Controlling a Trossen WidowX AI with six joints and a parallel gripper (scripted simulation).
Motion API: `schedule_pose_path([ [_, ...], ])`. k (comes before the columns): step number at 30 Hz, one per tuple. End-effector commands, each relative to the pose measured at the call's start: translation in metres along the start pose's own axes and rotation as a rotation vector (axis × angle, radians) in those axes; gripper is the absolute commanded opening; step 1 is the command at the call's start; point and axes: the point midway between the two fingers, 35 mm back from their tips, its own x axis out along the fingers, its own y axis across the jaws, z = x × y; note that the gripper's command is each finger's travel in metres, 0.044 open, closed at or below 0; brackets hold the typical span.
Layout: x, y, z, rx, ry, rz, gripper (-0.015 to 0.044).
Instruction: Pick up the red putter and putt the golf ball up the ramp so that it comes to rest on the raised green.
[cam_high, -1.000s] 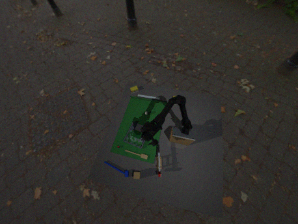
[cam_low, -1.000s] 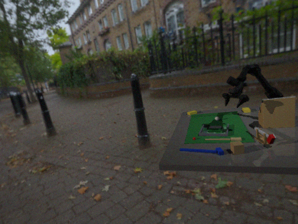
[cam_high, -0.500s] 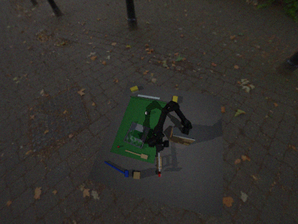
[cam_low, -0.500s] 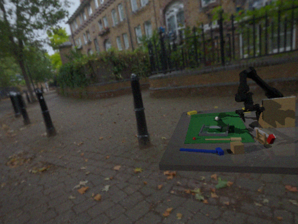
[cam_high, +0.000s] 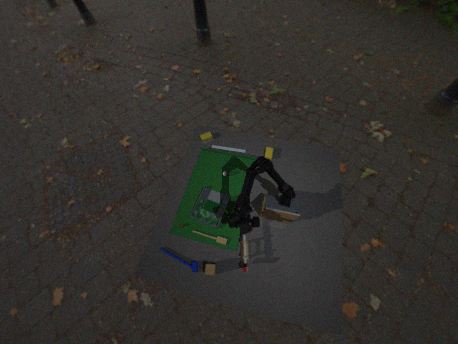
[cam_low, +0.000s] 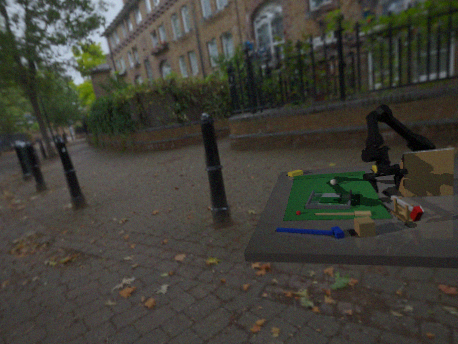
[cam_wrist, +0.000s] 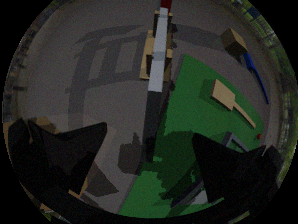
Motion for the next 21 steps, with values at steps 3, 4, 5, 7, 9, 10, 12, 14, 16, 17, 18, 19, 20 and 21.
schedule_pose_path([
  [3,0.021,0.001,-0.006,-0.009,0.008,0.001,0.0440],
  [4,0.024,0.001,-0.006,-0.009,0.008,0.001,0.0440],
  [5,0.025,0.001,-0.007,-0.009,0.008,0.001,0.0440],
  [7,0.025,0.001,-0.007,-0.009,0.008,0.001,0.0440],
  [9,0.025,0.001,-0.007,-0.009,0.008,0.001,0.0440],
  [10,0.025,0.001,-0.007,-0.009,0.008,0.001,0.0440],
  [12,0.027,0.001,-0.007,-0.009,0.008,0.001,0.0440],
  [14,0.030,0.001,-0.008,-0.009,0.008,0.001,0.0440],
  [16,0.033,0.001,-0.009,-0.009,0.008,0.001,0.0440],
  [17,0.034,0.001,-0.009,-0.009,0.008,0.001,0.0440],
  [18,0.036,0.001,-0.010,-0.009,0.008,0.001,0.0440],
  [19,0.038,0.001,-0.010,-0.009,0.008,0.001,0.0440],
  [20,0.039,0.001,-0.011,-0.009,0.009,0.001,0.0440],
  [21,0.041,0.001,-0.011,-0.009,0.009,0.001,0.0440],
])
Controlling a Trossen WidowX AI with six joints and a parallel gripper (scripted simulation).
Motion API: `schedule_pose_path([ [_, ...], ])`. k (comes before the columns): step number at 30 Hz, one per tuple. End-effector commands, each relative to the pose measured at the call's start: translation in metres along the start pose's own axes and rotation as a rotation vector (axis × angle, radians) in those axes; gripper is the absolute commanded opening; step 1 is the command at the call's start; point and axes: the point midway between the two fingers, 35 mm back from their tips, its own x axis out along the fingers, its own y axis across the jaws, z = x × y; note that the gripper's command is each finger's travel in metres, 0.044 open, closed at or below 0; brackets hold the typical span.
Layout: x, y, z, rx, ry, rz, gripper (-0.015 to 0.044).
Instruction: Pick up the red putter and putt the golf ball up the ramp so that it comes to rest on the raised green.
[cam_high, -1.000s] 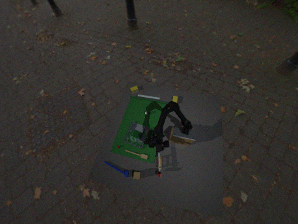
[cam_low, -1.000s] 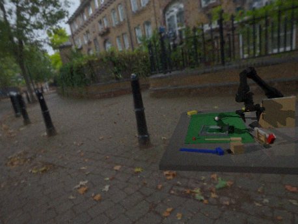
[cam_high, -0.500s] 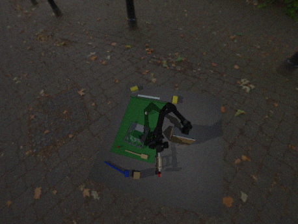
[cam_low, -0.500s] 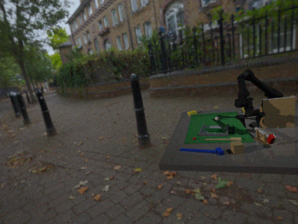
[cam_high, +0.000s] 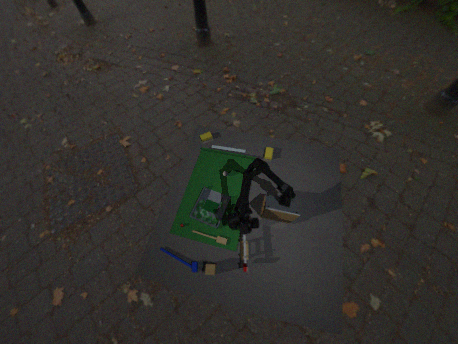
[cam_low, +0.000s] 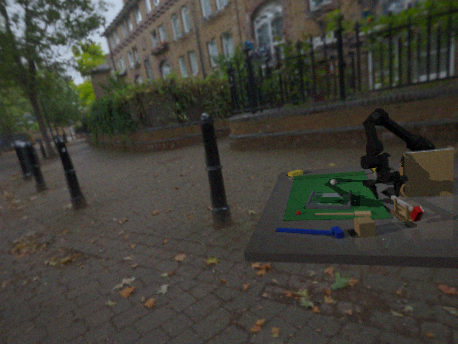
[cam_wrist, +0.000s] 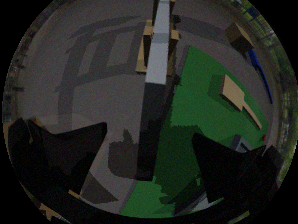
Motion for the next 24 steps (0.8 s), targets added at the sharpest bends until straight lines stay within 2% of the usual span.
schedule_pose_path([
  [1,0.0086,0.0025,-0.0020,-0.010,0.008,0.006,0.0440],
  [8,0.0139,0.0027,-0.0036,-0.010,0.009,0.006,0.0440],
  [23,0.0104,0.0010,-0.0033,0.000,0.002,0.003,0.0046],
  [24,0.0104,0.0010,-0.0033,0.000,0.002,0.003,0.0040],
])
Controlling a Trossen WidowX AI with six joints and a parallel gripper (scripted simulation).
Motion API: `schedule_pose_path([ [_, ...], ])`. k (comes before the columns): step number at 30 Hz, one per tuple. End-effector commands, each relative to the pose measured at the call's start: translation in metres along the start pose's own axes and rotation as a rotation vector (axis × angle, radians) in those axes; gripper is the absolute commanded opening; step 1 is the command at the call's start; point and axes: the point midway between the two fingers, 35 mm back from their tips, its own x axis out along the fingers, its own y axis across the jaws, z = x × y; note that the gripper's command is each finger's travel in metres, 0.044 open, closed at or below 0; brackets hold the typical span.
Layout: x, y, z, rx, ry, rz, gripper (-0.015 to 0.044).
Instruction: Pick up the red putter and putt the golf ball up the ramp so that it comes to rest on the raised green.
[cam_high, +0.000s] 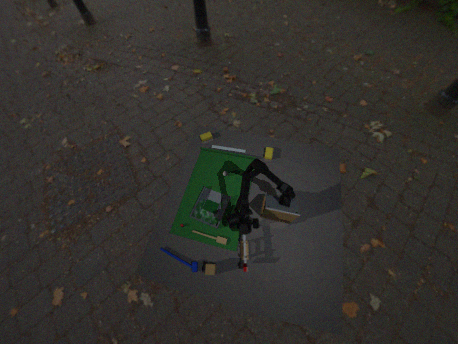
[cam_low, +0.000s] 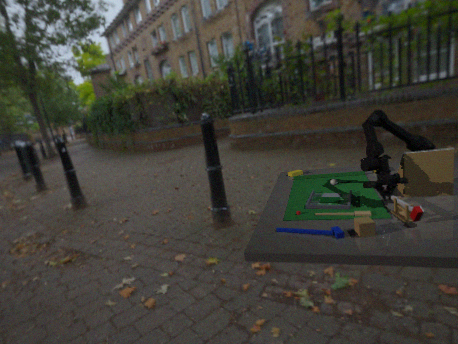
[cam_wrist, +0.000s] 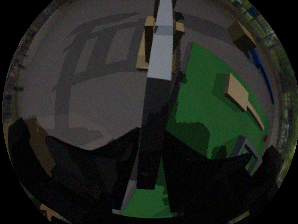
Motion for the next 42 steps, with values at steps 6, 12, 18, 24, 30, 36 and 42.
schedule_pose_path([
  [6,-0.002,0.000,0.000,0.001,-0.001,-0.001,0.0000],
  [12,-0.034,-0.005,0.011,0.000,-0.005,-0.002,0.0000],
  [18,-0.084,-0.002,0.025,-0.001,-0.006,0.000,0.0000],
  [24,-0.097,0.000,0.028,-0.001,-0.005,0.001,0.0000],
  [30,-0.103,-0.012,0.001,0.127,0.004,-0.018,0.0000],
  [36,-0.120,-0.024,-0.035,0.313,0.003,-0.043,0.0000],
  [42,-0.136,-0.030,-0.073,0.504,0.004,-0.067,0.0000],
])
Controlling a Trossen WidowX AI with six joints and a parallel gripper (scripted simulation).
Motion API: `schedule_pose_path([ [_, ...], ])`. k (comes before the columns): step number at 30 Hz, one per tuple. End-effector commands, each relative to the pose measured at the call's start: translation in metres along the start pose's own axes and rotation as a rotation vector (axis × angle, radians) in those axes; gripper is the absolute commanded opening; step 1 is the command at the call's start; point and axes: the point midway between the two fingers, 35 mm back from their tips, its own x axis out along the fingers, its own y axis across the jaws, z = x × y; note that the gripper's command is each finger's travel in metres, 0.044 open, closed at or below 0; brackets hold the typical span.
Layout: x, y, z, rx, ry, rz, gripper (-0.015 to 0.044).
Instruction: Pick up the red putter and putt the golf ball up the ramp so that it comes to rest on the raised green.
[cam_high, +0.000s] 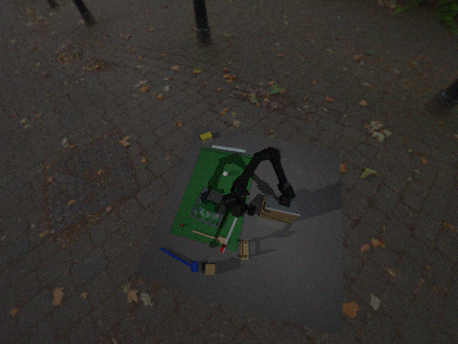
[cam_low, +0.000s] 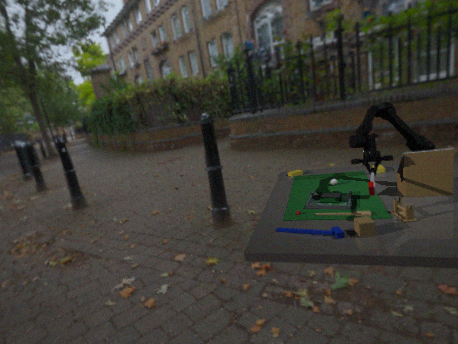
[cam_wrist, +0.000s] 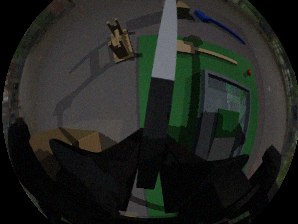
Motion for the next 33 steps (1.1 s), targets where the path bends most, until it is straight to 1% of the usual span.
schedule_pose_path([
  [1,-0.014,-0.015,-0.022,0.135,-0.009,-0.027,0.0000],
  [17,-0.046,-0.047,-0.126,0.648,0.017,-0.093,0.0000],
  [25,-0.059,-0.048,-0.182,0.902,0.044,-0.130,0.0000],
  [33,-0.073,-0.038,-0.237,1.156,0.079,-0.173,0.0000],
])
